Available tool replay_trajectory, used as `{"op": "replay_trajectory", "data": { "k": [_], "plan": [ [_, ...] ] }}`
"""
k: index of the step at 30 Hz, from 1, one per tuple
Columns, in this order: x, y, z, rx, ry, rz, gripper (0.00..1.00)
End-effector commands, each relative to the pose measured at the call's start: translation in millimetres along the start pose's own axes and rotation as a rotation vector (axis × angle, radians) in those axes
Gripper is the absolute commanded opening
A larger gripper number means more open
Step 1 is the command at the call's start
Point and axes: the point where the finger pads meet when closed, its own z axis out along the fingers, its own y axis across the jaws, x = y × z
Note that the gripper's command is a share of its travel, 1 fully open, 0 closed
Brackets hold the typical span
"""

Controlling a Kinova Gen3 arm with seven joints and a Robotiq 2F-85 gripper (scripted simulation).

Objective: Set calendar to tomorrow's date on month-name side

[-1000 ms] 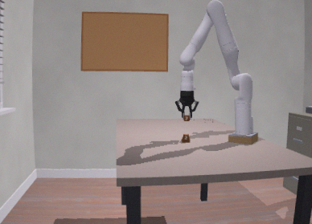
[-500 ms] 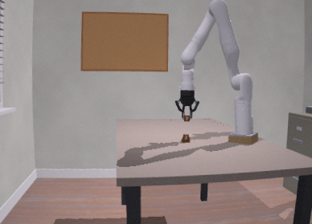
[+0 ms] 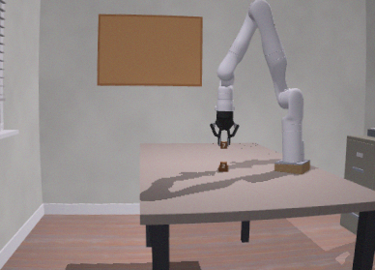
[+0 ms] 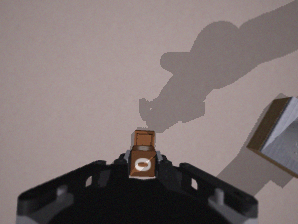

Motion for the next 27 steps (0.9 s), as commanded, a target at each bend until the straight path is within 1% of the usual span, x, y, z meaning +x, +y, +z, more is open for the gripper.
{"op": "replay_trajectory", "data": {
  "k": [1,12,14,20,27],
  "plan": [
    [3.0,2.1,8.2,-0.009,0.006,0.006,0.26],
    [2.2,1.6,42.3,-0.009,0.006,0.006,0.26],
    [2.2,1.6,42.3,-0.009,0.006,0.006,0.26],
    [1.9,1.4,51.9,-0.009,0.006,0.006,0.26],
    [1.9,1.4,53.3,-0.009,0.006,0.006,0.26]
  ]
}}
